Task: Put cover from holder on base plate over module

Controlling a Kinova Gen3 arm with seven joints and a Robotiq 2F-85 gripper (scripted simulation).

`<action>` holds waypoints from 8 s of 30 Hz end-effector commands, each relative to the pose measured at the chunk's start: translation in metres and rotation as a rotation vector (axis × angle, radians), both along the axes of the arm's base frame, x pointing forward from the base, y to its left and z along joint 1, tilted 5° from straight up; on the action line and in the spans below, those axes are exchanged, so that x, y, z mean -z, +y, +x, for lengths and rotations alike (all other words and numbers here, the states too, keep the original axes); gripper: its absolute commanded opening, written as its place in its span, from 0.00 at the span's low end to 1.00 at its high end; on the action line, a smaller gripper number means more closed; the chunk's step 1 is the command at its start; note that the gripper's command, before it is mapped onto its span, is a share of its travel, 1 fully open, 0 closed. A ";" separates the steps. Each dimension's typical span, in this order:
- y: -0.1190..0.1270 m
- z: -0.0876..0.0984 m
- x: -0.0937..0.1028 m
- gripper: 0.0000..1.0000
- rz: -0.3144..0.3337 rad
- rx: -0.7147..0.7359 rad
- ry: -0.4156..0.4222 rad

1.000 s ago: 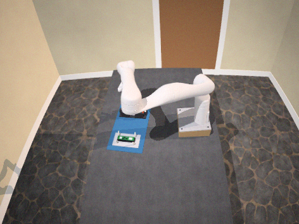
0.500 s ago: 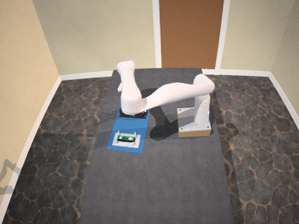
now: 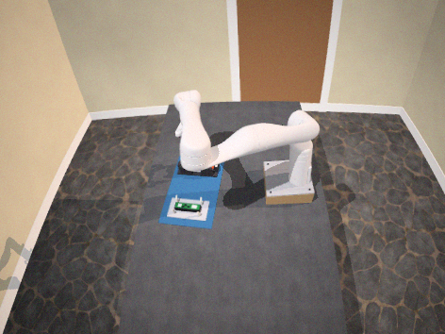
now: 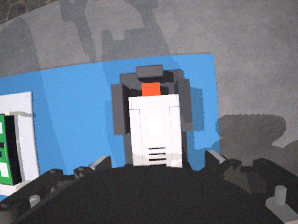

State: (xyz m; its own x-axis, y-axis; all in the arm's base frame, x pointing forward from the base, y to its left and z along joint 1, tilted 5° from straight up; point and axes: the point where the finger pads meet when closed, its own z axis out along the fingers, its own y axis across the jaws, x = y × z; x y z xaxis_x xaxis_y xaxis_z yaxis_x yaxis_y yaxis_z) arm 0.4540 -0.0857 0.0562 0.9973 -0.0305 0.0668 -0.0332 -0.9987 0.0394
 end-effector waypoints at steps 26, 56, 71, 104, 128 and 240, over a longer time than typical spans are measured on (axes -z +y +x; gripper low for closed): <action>0.002 0.007 0.049 1.00 0.004 0.001 -0.007; 0.002 0.006 0.051 0.70 0.008 0.010 -0.005; 0.002 0.006 0.051 0.70 0.008 0.010 -0.005; 0.001 0.006 0.051 0.00 0.005 0.011 -0.006; 0.001 0.006 0.051 0.00 0.005 0.011 -0.006; 0.000 0.000 0.000 1.00 0.000 0.000 -0.001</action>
State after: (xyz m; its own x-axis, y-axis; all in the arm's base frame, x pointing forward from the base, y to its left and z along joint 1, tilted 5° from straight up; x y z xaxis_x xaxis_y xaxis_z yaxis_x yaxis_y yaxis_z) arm 0.4539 -0.0860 0.0559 0.9973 -0.0310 0.0663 -0.0337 -0.9986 0.0398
